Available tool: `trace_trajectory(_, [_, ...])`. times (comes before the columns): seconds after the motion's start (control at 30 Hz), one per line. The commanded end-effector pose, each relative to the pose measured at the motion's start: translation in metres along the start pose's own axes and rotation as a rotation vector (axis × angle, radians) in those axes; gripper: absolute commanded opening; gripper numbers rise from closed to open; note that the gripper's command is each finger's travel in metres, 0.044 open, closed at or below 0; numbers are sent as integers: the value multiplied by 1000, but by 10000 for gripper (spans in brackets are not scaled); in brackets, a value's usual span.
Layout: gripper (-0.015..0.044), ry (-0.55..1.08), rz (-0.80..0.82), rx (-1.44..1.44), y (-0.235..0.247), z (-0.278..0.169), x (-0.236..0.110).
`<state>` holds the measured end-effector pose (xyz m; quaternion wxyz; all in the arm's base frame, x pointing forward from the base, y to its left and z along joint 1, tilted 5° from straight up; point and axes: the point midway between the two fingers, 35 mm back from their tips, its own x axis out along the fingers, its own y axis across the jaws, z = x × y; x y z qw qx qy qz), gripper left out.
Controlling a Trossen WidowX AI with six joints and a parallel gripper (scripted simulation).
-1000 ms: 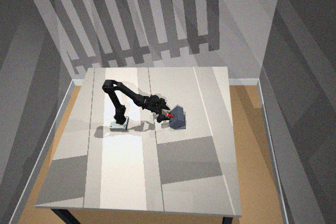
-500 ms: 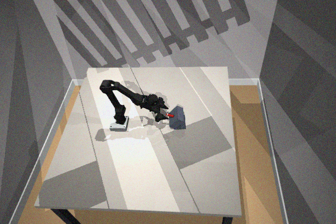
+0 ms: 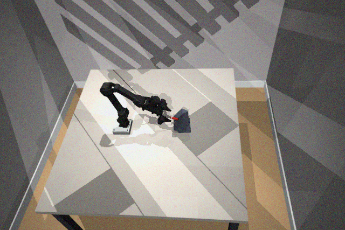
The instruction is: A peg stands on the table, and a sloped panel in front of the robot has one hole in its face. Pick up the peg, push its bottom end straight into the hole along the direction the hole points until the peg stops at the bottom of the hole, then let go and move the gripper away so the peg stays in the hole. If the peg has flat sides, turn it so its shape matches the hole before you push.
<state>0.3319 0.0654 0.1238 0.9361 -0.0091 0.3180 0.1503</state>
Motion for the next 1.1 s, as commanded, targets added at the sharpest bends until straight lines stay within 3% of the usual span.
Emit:
trace_trajectory(0.0, [440,-4,2,-4,0,1,-6])
trace_trajectory(1.07, [440,0,-1,-1,-1,0,-40])
